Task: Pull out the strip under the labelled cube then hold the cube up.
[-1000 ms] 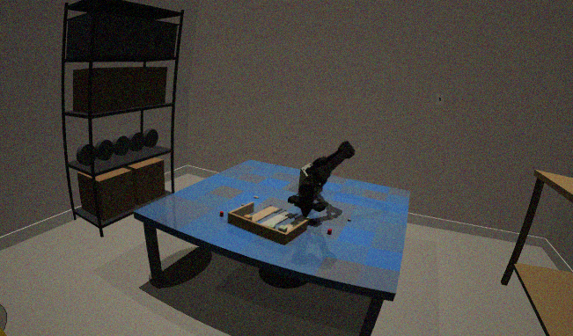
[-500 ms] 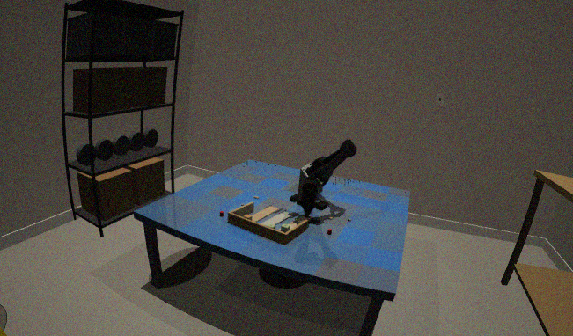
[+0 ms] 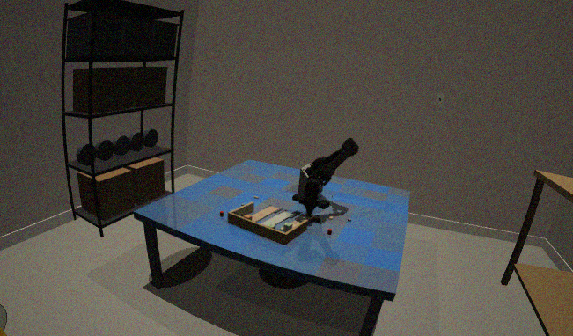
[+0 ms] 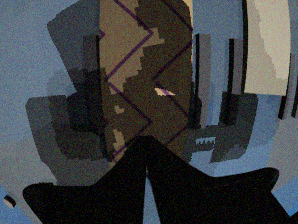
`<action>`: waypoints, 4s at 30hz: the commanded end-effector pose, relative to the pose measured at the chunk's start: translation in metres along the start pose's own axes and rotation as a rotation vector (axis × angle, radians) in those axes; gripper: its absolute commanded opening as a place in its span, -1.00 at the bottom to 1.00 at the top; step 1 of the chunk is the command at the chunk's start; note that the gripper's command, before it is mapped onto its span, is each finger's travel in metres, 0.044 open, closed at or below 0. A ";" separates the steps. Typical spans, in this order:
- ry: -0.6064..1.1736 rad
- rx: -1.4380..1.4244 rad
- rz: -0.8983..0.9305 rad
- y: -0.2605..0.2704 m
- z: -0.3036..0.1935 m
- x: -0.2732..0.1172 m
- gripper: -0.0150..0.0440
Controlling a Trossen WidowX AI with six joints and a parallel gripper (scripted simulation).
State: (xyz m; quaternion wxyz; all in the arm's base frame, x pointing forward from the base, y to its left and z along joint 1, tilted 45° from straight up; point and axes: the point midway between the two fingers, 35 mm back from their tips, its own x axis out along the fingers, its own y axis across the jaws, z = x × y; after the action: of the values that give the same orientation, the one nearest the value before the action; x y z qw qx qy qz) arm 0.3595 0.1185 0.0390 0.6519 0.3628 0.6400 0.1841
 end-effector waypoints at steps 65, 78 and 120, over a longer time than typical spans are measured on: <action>0.032 0.014 -0.005 -0.004 -0.107 0.005 -0.49; 0.032 0.014 -0.005 -0.004 -0.121 0.004 -0.49; 0.031 -0.027 -0.007 -0.001 -0.101 -0.042 -0.31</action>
State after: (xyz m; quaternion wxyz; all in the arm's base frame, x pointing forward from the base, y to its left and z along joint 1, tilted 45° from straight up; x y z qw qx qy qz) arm 0.2533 0.1137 0.0753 0.6442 0.3602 0.6494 0.1831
